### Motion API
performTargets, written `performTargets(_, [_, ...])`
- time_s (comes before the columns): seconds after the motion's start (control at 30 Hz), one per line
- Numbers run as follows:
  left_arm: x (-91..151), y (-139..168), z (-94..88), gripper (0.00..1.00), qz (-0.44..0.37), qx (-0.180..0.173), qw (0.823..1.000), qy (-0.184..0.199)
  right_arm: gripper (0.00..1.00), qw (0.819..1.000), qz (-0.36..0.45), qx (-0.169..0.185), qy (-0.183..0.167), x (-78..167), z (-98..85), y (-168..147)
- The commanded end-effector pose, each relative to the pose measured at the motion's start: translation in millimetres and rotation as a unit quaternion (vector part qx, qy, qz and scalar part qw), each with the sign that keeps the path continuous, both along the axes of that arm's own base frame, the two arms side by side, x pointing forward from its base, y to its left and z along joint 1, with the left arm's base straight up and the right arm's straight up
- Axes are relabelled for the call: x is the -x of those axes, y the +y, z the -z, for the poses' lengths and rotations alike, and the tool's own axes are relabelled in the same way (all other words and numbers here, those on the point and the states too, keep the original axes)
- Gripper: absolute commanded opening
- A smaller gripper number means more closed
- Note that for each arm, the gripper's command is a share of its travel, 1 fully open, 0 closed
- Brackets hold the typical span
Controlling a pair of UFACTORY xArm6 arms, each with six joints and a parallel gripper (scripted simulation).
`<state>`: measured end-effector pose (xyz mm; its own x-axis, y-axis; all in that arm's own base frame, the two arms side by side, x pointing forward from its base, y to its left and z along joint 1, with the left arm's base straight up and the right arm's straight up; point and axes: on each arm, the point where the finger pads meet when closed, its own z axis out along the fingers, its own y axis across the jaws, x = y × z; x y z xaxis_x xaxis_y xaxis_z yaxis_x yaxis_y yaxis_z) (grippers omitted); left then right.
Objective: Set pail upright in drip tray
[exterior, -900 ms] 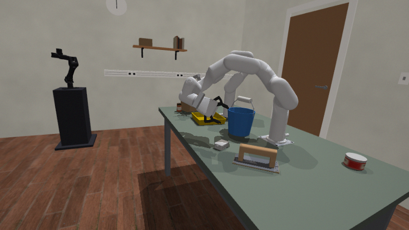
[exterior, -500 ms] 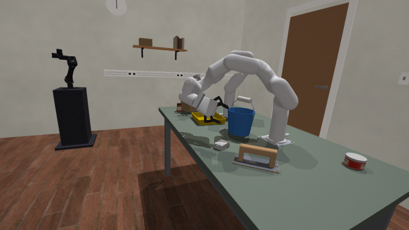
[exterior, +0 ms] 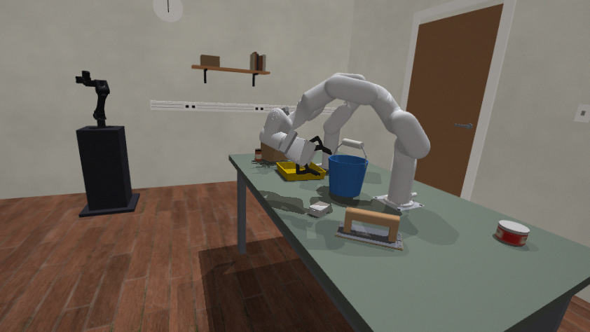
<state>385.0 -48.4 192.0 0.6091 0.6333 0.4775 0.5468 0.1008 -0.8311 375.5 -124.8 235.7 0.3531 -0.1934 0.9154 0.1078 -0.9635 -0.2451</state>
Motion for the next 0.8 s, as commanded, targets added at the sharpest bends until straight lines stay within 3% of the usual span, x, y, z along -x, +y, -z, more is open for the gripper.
performTargets(0.0, [13,7,-26.5,1.00,0.000,0.006,1.000,-0.012,1.00,1.000,0.000,0.000,-0.001,0,-0.6,0])
performTargets(0.1, [28,14,-49.0,1.00,0.000,0.011,1.000,-0.021,1.00,1.000,0.000,0.000,-0.001,0,-0.6,0])
performTargets(0.2, [32,16,-54.2,1.00,0.000,0.012,1.000,-0.024,1.00,1.000,0.000,0.000,-0.001,0,-0.6,0])
performTargets(0.27, [47,23,-71.8,1.00,0.000,0.016,0.999,-0.033,1.00,1.000,0.000,0.000,-0.001,0,-0.6,0])
performTargets(0.47, [76,38,-98.7,1.00,0.000,0.024,0.999,-0.048,1.00,1.000,0.000,0.000,-0.001,0,-0.6,0])
performTargets(0.7, [114,57,-121.8,1.00,0.000,0.034,0.997,-0.067,1.00,1.000,0.000,0.000,-0.001,0,-0.6,0])
performTargets(0.77, [114,57,-121.8,1.00,0.000,0.034,0.997,-0.067,1.00,1.000,0.000,0.000,-0.001,0,-0.6,0])
